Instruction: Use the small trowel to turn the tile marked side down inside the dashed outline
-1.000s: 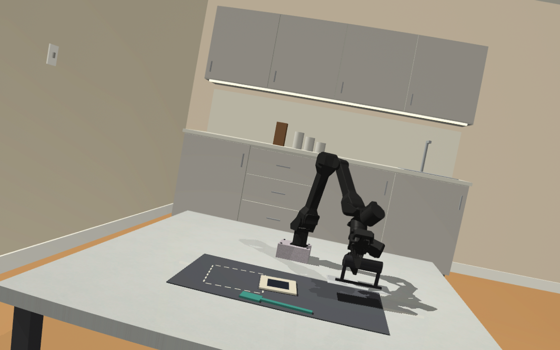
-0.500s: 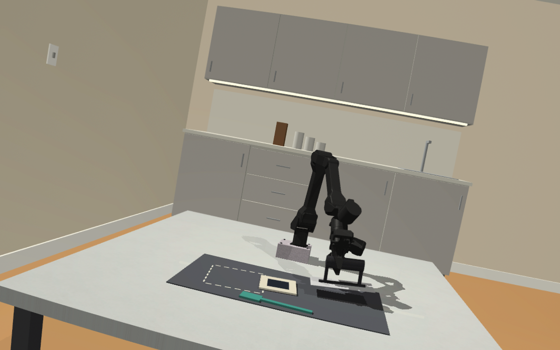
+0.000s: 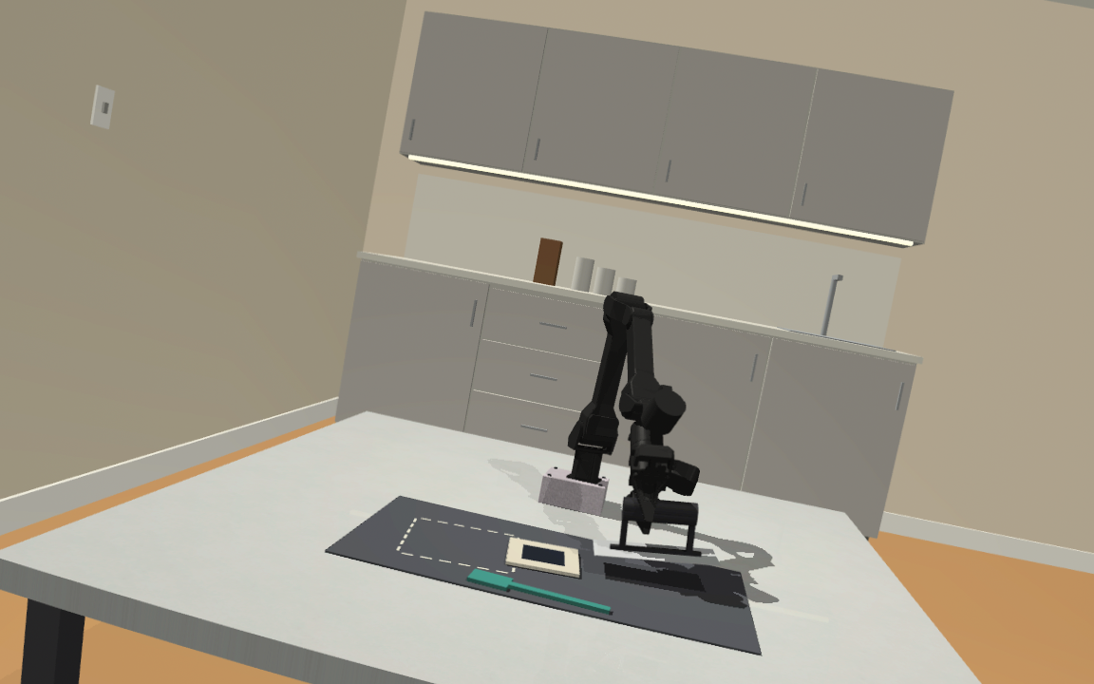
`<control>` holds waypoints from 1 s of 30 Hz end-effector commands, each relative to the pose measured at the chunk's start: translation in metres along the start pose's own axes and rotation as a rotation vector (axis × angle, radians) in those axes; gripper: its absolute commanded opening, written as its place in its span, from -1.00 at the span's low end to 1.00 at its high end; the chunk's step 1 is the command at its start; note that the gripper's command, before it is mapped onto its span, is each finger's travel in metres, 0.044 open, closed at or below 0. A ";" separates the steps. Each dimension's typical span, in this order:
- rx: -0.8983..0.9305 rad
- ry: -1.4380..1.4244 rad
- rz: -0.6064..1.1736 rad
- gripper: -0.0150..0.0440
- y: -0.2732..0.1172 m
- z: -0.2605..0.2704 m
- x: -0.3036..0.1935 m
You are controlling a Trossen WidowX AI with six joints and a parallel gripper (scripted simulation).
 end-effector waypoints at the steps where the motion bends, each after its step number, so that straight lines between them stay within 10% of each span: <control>1: -0.019 0.001 -0.006 -0.49 -0.001 -0.002 -0.001; 30: -0.018 0.000 -0.005 -0.49 0.025 0.026 -0.010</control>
Point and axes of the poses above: the point midway between the two fingers, 35 mm back from their tips, its own y axis out along the fingers, its own z axis across the jaws, x = y × z, the point moved 8 cm from there along -y, back along the fingers, and after that the axes turned 8 degrees about -y, right-handed, at the moved point
